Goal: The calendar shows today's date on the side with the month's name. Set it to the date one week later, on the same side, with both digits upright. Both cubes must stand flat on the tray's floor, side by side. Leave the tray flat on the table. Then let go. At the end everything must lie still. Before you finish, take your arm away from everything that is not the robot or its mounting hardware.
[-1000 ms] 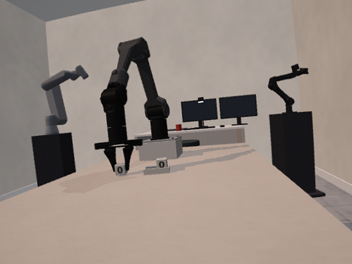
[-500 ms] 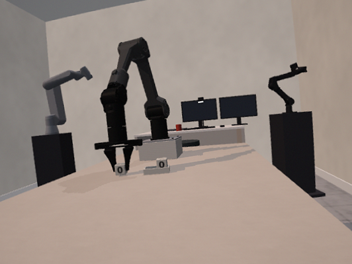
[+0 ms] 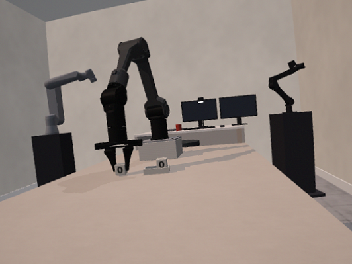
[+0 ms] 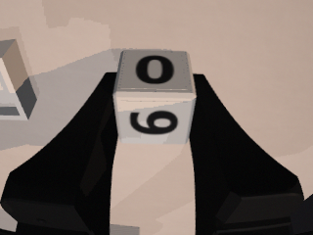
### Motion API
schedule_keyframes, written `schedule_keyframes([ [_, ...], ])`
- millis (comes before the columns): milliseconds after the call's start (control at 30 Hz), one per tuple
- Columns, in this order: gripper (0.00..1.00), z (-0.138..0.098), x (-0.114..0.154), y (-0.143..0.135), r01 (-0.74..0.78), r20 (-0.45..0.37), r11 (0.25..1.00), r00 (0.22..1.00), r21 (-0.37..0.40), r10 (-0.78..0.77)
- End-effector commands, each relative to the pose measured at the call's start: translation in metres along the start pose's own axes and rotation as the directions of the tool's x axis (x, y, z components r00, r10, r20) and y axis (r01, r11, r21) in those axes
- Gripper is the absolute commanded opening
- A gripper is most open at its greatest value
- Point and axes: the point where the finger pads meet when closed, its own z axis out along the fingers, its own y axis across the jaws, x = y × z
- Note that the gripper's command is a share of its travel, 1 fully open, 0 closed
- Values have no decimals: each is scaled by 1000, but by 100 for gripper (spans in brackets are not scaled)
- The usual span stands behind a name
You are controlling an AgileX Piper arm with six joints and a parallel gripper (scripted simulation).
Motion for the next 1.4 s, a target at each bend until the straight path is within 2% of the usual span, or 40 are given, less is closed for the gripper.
schedule_keyframes([
  [0, 38, 0, 0, 0, -1, 2, 1000, 1000, 1, 1],
  [1367, 38, 4, 0, 0, -1, 0, 1000, 1000, 1, 1],
])
